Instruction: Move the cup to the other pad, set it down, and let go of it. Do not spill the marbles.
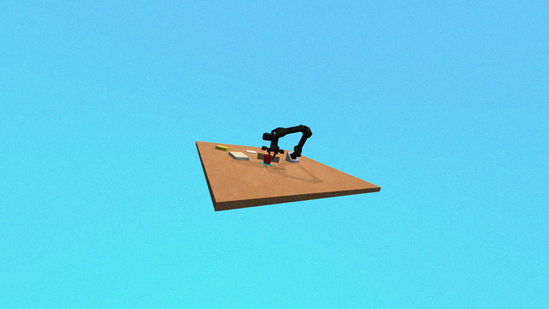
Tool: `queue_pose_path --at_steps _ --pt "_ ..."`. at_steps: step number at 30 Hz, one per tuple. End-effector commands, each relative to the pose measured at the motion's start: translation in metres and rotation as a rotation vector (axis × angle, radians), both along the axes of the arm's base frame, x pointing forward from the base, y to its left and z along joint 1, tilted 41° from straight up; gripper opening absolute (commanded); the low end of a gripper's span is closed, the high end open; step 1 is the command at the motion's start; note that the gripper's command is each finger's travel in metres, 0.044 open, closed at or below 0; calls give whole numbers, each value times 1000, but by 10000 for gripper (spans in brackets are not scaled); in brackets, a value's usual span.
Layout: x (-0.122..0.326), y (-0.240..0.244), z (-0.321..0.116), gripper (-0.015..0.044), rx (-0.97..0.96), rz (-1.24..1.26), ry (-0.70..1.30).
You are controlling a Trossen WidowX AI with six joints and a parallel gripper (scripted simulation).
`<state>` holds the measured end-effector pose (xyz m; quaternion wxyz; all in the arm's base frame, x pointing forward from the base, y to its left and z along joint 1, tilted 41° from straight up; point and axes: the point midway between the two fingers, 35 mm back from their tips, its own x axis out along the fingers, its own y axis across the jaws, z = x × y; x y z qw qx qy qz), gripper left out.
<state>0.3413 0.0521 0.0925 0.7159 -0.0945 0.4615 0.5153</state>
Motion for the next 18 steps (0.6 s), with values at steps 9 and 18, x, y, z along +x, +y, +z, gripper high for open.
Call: queue_pose_path --at_steps 9,18 --pt "0 -4 4 128 0 1 0" --pt "0 -12 13 128 0 0 1"
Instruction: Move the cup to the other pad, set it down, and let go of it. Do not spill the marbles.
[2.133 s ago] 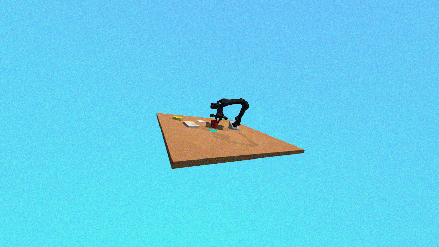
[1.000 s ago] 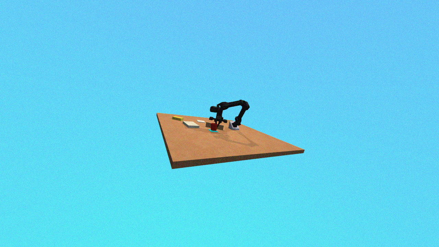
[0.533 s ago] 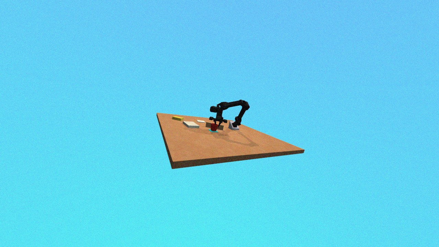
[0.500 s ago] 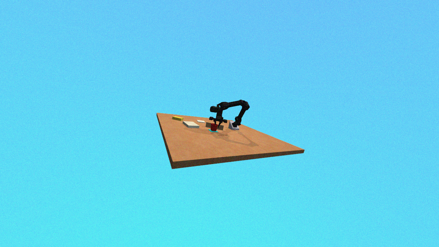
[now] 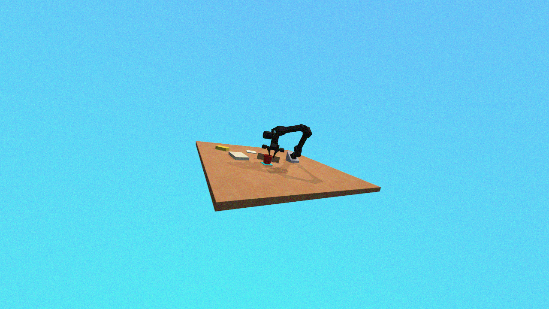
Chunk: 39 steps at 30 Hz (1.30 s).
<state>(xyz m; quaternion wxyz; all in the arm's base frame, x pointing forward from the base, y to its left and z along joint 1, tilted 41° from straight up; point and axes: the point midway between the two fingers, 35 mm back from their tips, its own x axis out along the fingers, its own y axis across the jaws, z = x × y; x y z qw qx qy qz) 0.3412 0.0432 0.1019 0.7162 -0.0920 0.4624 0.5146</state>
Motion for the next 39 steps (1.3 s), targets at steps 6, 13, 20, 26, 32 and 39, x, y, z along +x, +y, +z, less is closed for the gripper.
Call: queue_pose_path --at_steps 6,13,20,26,32,39 --pt "0 -8 9 128 -2 3 -2" --pt "0 -13 15 128 -2 3 -1" --pt "0 -19 22 128 -1 2 -1" --pt "-1 -24 27 128 -1 2 0" --pt "-1 -24 27 180 4 -3 2" --pt "-1 -24 28 364 4 -3 2"
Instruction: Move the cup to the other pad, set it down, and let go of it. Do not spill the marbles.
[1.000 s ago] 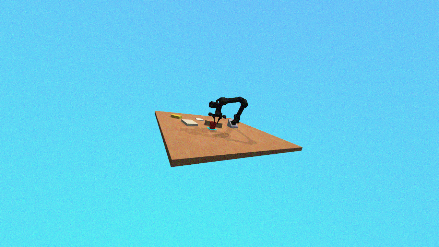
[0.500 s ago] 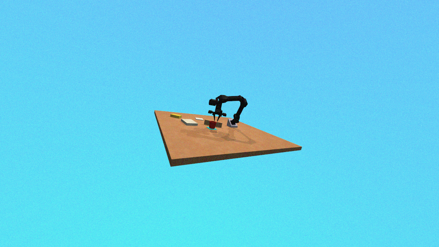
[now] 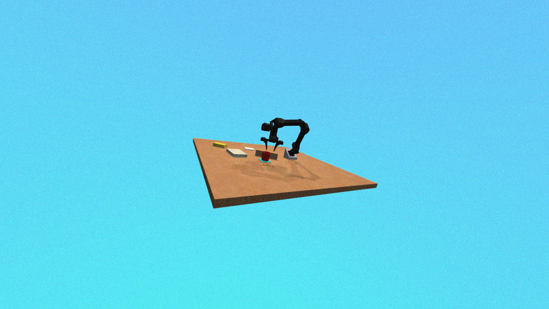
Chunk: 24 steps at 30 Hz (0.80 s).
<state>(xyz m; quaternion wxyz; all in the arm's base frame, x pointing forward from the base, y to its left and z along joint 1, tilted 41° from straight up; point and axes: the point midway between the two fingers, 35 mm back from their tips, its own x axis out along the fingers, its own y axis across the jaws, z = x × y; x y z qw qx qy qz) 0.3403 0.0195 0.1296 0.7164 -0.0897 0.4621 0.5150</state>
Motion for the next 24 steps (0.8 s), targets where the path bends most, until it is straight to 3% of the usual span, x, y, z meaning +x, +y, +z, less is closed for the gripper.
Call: queue_pose_path --at_steps 1,3,24 --pt "0 -1 1 390 0 -2 0" --pt "0 -4 4 440 -1 -5 1" --pt "-1 -41 48 440 -1 -47 13"
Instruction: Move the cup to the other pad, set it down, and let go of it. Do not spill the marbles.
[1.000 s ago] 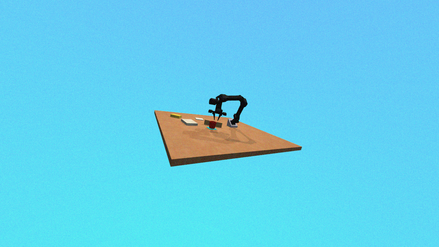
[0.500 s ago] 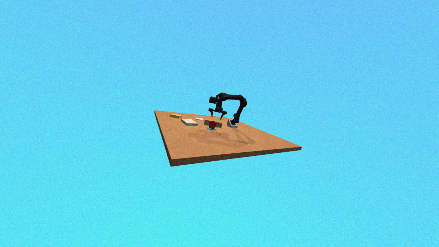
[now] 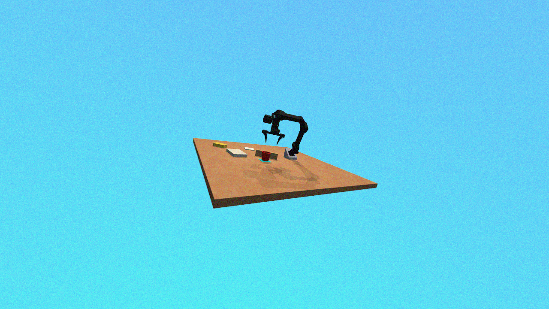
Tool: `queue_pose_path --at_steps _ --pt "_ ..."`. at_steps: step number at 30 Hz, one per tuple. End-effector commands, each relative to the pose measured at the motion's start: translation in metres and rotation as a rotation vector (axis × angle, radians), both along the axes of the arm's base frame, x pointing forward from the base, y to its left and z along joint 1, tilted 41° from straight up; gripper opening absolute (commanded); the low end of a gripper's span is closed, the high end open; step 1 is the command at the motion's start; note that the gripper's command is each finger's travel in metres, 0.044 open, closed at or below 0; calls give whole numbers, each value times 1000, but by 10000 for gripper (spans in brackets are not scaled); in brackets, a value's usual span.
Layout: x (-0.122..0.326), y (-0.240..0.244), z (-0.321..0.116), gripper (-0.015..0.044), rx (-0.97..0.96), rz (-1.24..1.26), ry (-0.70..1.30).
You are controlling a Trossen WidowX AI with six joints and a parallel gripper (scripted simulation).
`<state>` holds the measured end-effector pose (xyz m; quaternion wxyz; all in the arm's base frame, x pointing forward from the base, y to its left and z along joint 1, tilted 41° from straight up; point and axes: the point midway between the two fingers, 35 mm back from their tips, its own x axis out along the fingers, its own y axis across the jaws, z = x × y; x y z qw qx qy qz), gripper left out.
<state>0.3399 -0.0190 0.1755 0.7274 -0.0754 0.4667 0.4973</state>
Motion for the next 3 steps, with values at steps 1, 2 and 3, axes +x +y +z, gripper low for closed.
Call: queue_pose_path --at_steps 1,2,3 --pt "0 0 0 440 0 0 0" --pt "0 0 0 440 0 0 0" --pt "0 0 0 440 0 0 0"
